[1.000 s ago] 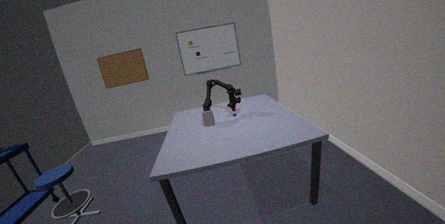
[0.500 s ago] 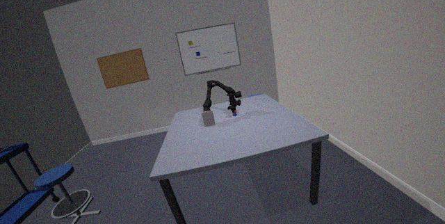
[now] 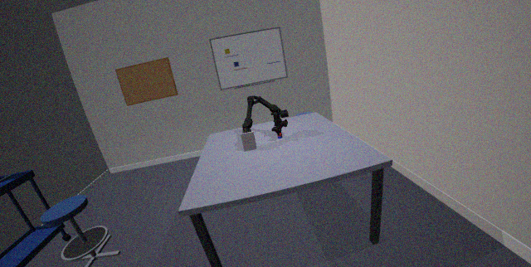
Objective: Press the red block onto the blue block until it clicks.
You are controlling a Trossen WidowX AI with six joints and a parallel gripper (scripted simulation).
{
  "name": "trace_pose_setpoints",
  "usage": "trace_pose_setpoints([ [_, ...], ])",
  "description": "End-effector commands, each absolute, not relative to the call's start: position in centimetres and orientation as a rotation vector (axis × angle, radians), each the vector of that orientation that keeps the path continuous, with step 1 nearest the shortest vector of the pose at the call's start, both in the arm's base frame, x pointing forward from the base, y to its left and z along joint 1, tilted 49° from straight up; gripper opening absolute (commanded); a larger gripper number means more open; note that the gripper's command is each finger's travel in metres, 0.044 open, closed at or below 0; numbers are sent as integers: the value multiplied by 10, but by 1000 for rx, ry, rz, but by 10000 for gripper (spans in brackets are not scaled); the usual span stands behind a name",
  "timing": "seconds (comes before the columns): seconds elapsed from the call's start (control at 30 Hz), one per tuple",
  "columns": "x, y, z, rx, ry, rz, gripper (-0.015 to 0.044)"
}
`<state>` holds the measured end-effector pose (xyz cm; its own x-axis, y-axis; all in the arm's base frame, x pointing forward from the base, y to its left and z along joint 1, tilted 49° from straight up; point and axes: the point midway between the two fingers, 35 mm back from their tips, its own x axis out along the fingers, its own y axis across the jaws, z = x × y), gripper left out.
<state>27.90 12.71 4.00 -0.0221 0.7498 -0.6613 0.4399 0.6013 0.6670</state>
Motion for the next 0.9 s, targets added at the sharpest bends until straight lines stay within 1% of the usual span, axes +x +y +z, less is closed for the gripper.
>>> trace_pose_setpoints([
  [0.0, 278, 129, 38, 1006, 1660, 329, 0],
  [0.77, 279, 130, 37, 1006, 1655, 326, 0],
  [0.87, 279, 130, 37, 1006, 1655, 326, 79],
])
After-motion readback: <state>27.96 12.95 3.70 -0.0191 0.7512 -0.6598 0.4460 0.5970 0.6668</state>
